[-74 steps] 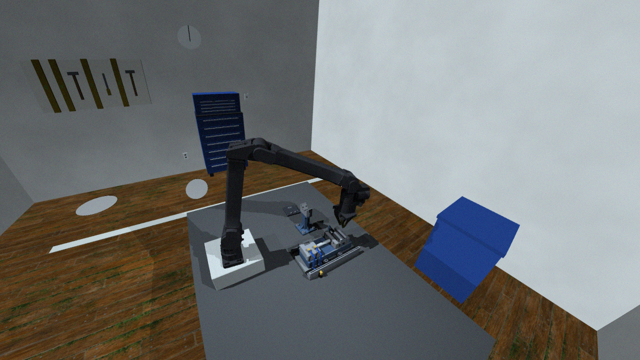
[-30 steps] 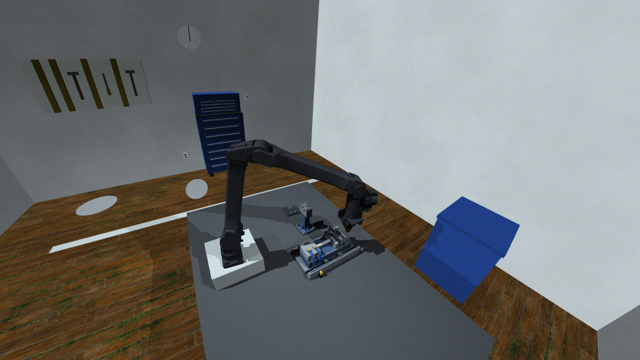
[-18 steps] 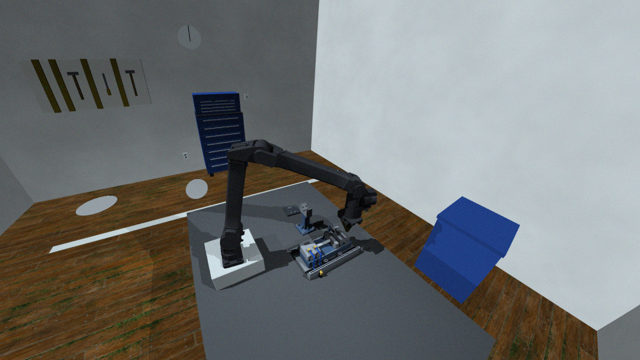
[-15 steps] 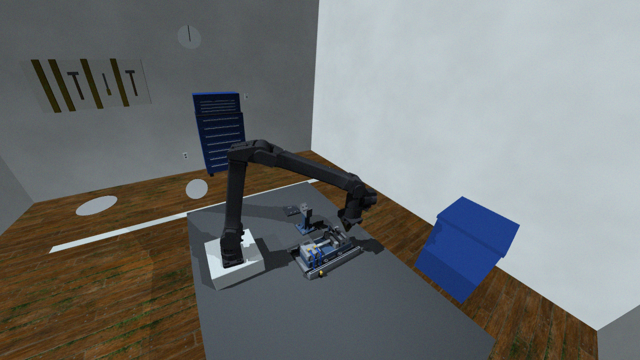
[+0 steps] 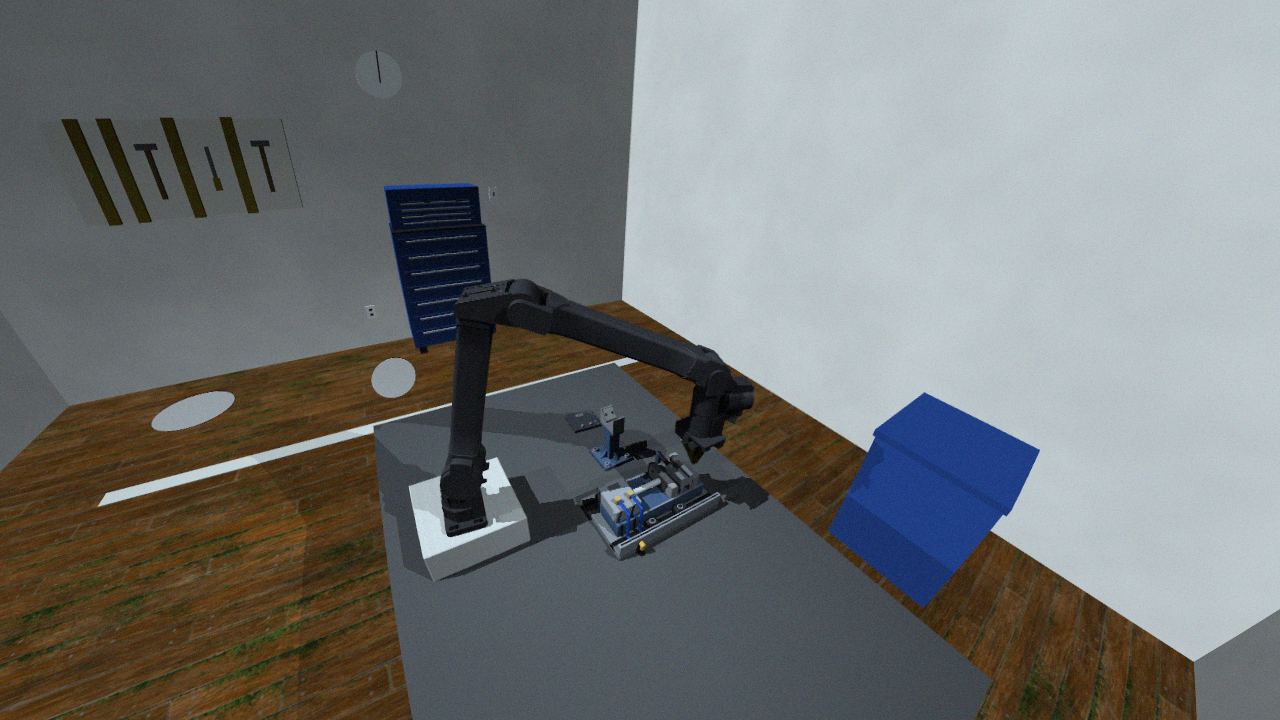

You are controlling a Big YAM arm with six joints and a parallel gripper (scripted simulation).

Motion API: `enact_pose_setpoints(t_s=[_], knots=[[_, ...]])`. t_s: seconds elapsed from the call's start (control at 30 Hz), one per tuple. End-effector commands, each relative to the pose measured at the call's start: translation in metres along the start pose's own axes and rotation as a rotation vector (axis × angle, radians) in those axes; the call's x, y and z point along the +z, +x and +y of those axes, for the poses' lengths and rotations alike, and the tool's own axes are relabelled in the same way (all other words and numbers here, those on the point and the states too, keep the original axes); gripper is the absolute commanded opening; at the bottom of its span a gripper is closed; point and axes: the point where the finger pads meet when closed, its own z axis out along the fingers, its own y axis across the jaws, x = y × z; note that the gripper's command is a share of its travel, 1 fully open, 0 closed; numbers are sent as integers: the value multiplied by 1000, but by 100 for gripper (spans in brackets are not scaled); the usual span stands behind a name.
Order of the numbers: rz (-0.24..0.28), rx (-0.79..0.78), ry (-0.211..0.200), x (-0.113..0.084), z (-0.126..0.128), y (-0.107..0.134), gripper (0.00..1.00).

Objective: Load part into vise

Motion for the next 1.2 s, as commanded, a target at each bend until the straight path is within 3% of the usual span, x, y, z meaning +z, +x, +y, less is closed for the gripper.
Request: enact_pose_setpoints(t_s=[0.0,0.77,1.17], knots=[[20,-17,-9,9,4,-1,0],[-2,-18,-1,19,1,-7,0],[9,-18,-5,41,3,-4,0]])
